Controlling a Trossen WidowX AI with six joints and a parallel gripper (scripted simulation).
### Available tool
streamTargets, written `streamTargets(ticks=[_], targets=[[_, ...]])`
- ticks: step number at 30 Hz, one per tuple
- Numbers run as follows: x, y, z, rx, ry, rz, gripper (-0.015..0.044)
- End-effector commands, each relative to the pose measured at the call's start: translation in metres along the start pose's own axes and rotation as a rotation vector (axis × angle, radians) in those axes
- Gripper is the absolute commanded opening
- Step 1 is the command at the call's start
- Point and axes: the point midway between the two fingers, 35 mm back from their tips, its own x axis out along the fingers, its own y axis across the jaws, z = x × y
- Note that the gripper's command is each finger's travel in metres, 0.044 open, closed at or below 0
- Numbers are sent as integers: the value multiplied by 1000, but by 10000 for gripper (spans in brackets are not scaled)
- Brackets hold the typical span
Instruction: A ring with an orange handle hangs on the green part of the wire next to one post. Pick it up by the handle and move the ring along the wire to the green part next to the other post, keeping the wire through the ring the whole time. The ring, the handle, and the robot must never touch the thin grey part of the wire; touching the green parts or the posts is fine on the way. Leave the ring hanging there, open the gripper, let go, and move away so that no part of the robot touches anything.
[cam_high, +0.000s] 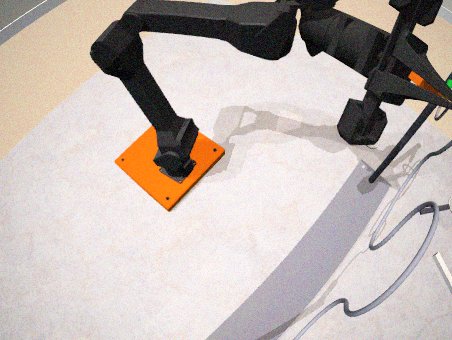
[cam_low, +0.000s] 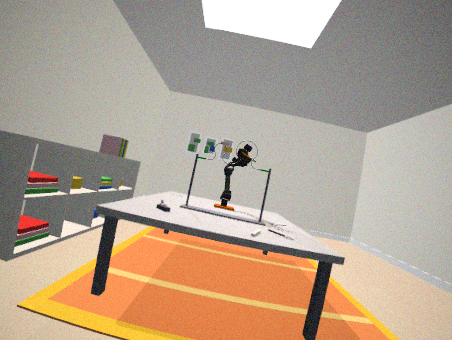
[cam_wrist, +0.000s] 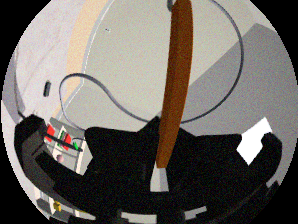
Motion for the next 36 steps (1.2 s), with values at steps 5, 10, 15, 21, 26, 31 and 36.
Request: streamTargets(ticks=[5,10,15,21,26,31,36], targets=[[-7,17,-2,82,42,40,-150],[-17,34,1,174,109,94,-150],[-21,51,5,278,127,149,-150],[-27,69,12,392,141,207,-150],[-33,85,20,504,155,266,-150],[-40,100,31,615,168,323,-150],[-41,116,43,740,136,359,-150]])
